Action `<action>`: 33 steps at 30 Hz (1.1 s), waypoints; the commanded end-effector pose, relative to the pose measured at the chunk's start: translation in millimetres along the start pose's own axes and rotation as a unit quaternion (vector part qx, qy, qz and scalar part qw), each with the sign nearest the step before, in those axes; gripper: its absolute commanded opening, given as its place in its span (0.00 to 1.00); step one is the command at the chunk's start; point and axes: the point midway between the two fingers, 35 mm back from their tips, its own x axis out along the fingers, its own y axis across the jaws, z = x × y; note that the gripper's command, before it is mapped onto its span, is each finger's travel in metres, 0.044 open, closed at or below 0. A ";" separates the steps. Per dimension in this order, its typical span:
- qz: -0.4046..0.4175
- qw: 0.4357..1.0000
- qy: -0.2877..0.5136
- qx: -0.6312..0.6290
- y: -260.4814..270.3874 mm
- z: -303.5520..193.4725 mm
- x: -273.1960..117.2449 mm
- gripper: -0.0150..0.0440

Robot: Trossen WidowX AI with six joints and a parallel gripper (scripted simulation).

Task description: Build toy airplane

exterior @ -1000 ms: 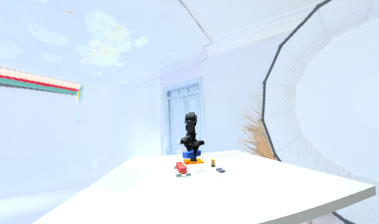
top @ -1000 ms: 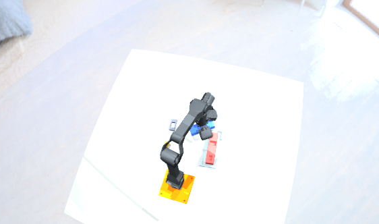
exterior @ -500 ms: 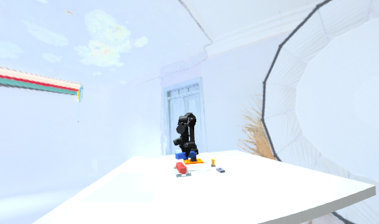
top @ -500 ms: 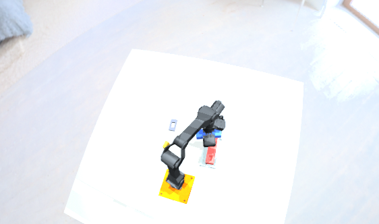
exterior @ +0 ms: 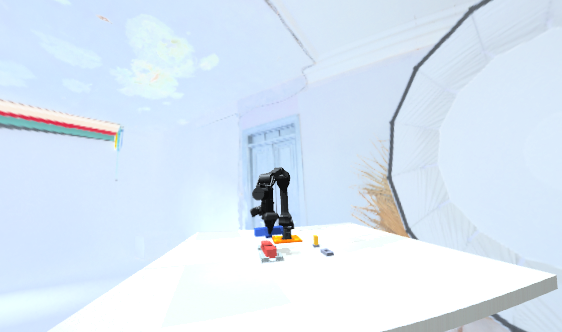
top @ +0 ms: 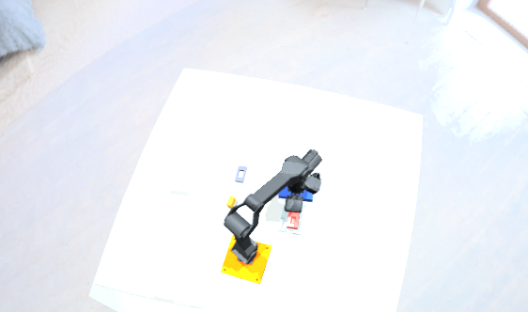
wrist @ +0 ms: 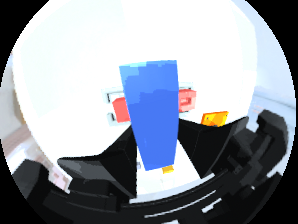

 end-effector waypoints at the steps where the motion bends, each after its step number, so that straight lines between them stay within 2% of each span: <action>1: -0.001 1.000 -0.001 0.007 -1.9 1.0 0.9 0.52; 3: -0.001 1.000 -0.001 0.007 -2.0 0.9 1.0 0.59; 18: -0.001 1.000 -0.001 0.007 -1.9 0.9 2.0 0.59; 33: -0.001 1.000 -0.001 0.007 -1.6 1.7 25.9 0.59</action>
